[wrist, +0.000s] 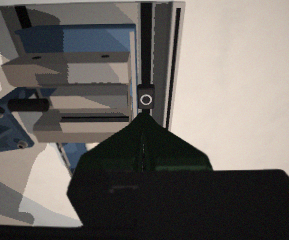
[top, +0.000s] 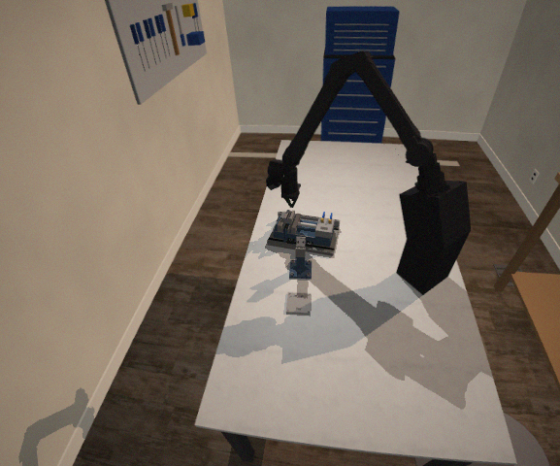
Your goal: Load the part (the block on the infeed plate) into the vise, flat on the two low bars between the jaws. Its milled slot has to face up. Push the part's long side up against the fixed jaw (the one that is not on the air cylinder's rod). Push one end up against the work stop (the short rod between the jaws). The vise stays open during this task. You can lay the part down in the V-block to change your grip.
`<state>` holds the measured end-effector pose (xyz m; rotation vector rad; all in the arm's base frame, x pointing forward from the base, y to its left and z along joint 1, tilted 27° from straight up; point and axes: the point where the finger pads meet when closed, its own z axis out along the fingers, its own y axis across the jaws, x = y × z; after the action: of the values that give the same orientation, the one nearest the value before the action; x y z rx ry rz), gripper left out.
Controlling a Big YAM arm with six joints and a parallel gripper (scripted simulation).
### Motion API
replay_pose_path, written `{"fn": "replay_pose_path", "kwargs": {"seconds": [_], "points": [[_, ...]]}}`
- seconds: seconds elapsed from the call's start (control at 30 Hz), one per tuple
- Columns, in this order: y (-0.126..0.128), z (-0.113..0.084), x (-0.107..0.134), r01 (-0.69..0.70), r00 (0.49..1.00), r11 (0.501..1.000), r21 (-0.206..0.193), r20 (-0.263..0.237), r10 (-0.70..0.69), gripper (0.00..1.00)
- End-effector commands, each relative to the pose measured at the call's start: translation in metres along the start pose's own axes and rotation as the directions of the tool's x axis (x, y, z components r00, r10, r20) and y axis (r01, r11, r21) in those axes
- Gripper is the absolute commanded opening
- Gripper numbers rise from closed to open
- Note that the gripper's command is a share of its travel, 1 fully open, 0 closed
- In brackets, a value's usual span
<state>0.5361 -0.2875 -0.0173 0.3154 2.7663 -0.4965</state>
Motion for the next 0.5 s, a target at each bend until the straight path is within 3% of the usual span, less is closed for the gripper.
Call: {"fn": "replay_pose_path", "kwargs": {"seconds": [0.0, 0.47], "points": [[0.0003, 0.0098, 0.0023, 0.007, 1.000, 1.000, -0.002, -0.001, -0.007, 0.00], [-0.0031, 0.0106, -0.0018, 0.004, 1.000, 1.000, 0.001, 0.006, -0.004, 0.00]]}}
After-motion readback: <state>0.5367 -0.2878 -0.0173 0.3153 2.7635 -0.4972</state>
